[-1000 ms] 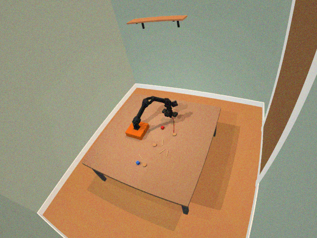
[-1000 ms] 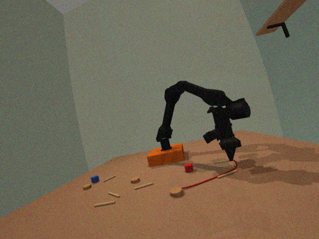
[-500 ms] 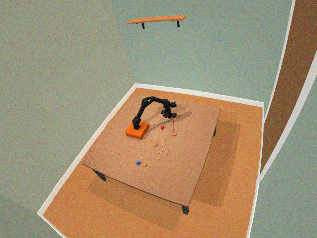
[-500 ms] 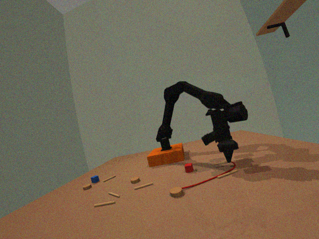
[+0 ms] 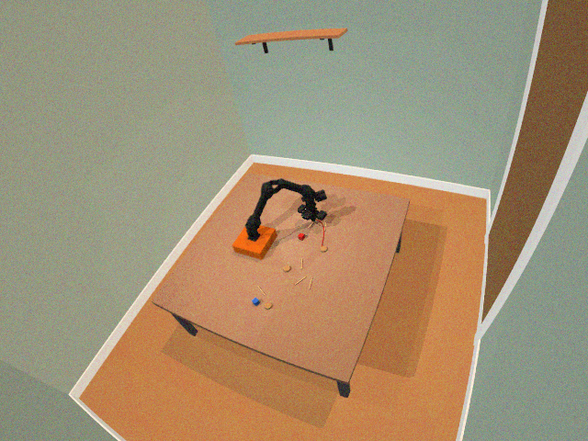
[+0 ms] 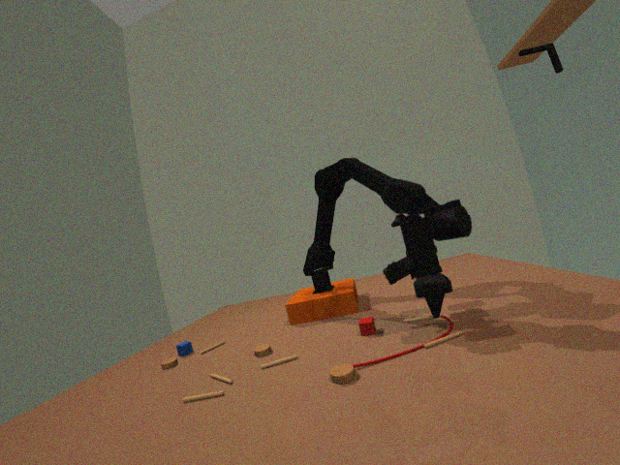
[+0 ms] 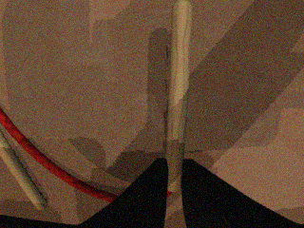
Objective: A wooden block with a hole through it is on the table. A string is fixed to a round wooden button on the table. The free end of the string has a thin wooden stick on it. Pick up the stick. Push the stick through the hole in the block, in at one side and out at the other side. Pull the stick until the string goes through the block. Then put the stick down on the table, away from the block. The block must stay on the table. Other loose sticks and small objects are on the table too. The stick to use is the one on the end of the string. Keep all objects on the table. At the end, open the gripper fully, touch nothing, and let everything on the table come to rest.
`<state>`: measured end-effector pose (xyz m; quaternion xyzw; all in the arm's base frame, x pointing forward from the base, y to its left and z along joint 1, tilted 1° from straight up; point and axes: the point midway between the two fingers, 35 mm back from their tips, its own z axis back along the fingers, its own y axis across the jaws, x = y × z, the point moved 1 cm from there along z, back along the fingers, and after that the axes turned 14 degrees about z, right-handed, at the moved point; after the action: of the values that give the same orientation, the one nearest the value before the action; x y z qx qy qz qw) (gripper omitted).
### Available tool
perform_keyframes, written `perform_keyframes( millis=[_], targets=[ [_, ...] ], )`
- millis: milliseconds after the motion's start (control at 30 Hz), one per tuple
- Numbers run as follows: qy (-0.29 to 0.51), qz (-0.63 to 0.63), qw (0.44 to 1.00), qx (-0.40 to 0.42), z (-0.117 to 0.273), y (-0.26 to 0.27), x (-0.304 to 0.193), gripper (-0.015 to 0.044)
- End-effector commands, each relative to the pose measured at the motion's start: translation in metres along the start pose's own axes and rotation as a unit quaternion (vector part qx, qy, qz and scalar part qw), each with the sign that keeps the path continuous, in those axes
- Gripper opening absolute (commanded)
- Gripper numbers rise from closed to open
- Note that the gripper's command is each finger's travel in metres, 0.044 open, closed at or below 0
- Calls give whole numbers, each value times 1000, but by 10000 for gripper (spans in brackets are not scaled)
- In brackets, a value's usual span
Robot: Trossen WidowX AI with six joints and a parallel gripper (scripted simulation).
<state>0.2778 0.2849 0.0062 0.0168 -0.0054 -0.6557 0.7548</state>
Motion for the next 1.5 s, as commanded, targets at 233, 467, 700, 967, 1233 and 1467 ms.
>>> perform_keyframes(
  millis=[233, 467, 700, 967, 1233, 1467],
  targets=[
    [0, 2, 1000, 2, 1, -2, 15, 0],
    [0, 2, 1000, 2, 1, -4, 24, 0],
    [0, 2, 1000, 2, 1, -7, 33, 0],
    [-1, 2, 1000, 2, 0, -10, 43, 0],
    [-1, 2, 1000, 2, 0, -14, 53, 0],
    [0, 2, 1000, 2, 0, -17, 61, 0]
  ],
)
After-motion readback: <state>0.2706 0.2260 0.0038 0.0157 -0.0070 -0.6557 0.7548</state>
